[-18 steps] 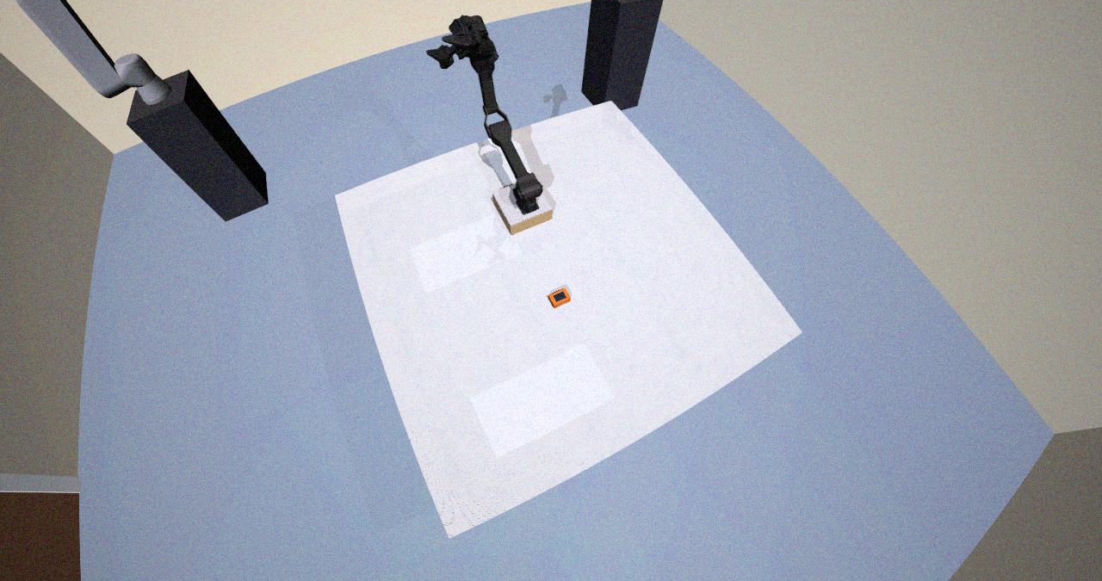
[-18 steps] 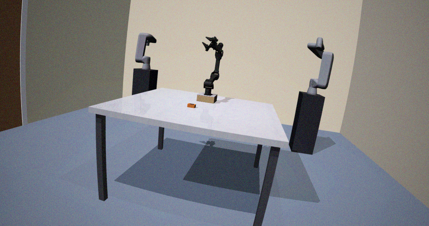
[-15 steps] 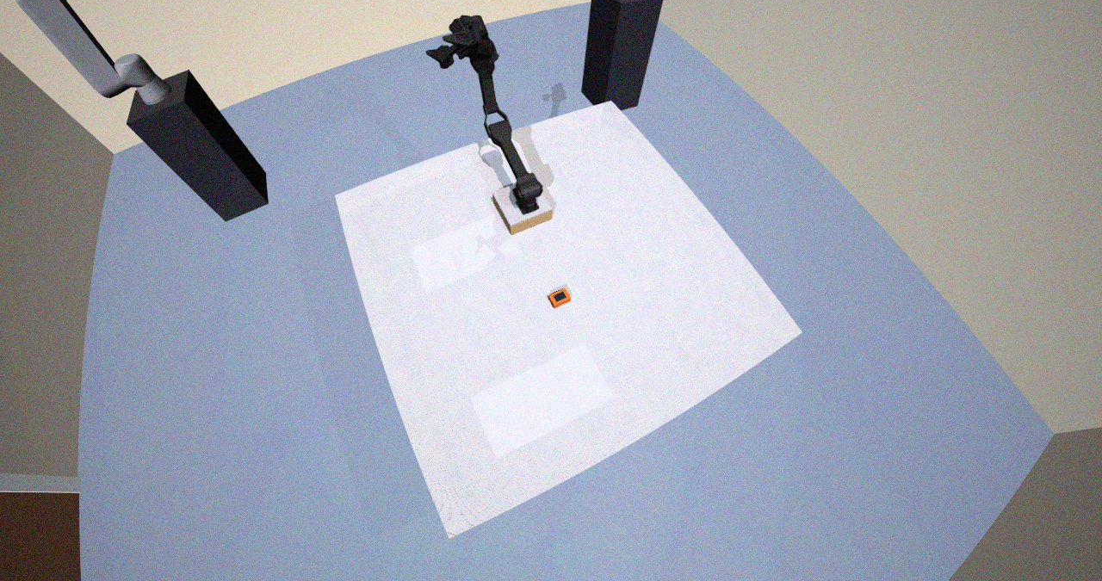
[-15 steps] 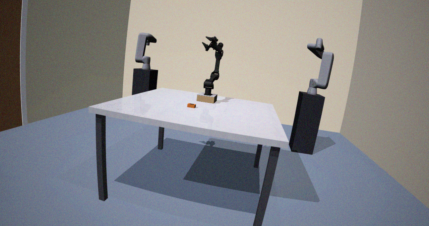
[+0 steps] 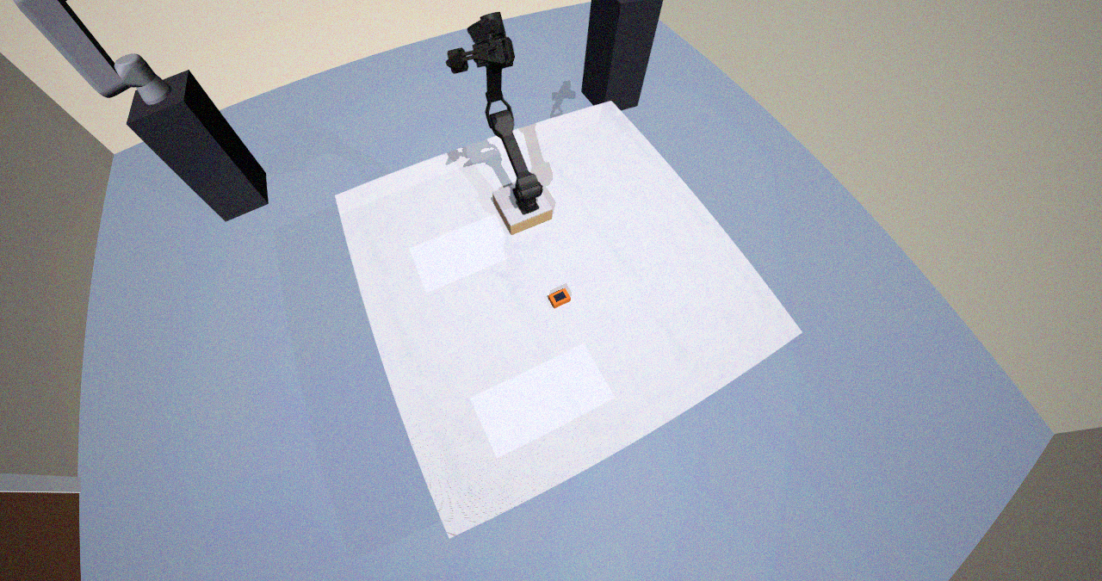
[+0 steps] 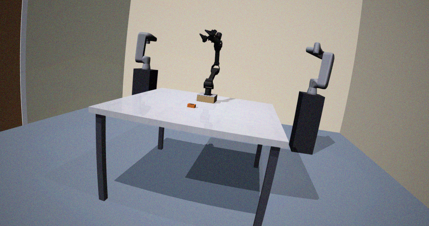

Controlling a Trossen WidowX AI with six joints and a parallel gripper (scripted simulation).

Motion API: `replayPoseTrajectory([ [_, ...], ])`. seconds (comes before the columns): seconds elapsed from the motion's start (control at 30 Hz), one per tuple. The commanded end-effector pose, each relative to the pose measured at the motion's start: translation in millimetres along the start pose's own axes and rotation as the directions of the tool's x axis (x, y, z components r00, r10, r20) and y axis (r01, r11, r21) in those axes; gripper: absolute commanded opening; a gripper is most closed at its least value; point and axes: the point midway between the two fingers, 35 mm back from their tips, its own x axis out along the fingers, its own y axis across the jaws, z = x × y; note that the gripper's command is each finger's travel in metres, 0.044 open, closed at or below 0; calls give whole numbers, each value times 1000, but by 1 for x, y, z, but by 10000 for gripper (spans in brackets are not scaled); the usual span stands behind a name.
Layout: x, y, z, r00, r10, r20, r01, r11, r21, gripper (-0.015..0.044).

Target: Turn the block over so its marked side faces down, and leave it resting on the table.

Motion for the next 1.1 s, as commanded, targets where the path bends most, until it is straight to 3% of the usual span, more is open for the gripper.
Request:
replayPoseTrajectory([
  [0.0,24,35,-25,996,45,-80,-51,995,-81,440],
  [0.27,73,109,-102,948,134,-287,-203,953,-226,440],
  [0.53,116,171,-224,803,127,-583,-391,850,-353,440],
  [0.77,128,197,-344,589,53,-807,-555,752,-356,440],
  [1.07,103,190,-492,215,-108,-971,-700,676,-230,440],
])
